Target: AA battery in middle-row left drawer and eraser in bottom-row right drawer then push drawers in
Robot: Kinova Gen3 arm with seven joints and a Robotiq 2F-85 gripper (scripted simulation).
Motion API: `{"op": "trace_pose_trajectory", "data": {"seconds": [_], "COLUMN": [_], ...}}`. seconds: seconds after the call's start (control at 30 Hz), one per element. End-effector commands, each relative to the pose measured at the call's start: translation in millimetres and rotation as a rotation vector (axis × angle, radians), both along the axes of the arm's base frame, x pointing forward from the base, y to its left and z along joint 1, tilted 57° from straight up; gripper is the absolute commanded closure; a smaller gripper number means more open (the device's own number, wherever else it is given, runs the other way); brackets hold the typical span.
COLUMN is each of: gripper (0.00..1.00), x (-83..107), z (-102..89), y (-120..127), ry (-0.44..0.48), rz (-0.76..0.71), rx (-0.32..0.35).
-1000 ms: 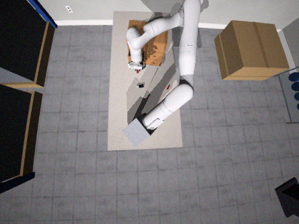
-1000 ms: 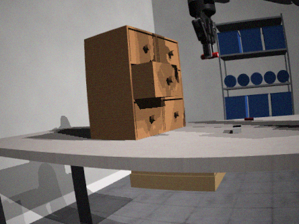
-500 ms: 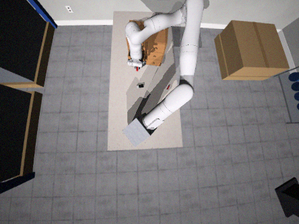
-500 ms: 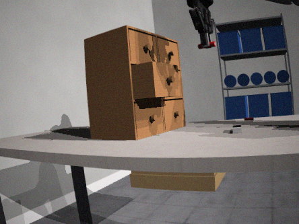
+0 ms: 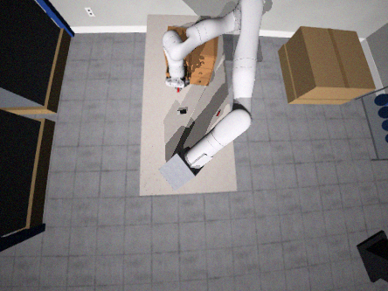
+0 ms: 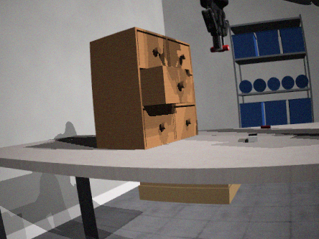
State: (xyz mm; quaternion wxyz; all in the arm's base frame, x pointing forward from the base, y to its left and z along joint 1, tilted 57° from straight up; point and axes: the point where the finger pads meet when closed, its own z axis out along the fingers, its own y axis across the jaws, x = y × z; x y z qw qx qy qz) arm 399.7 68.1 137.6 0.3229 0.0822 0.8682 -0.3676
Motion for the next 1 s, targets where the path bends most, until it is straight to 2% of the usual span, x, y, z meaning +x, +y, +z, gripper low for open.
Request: {"op": "trace_pose_trajectory", "data": {"seconds": [0.0,0.2,0.6,0.67,0.97], "gripper": [0.91,0.91,0.91,0.91,0.91], "x": [-2.4,-2.4,-3.7,-3.7,-4.7], "z": [-2.0,-2.3,-4.9,-4.9,-7.4], "y": [1.5,1.6,-0.1,-0.1,-1.7], "ry": [-0.008,-0.049,-0.239,-0.239,-0.42], "rz": [0.021,0.056,0.212,0.212,0.358], "rx": [-0.014,-0.034,-0.133,-0.133,-0.228]}}
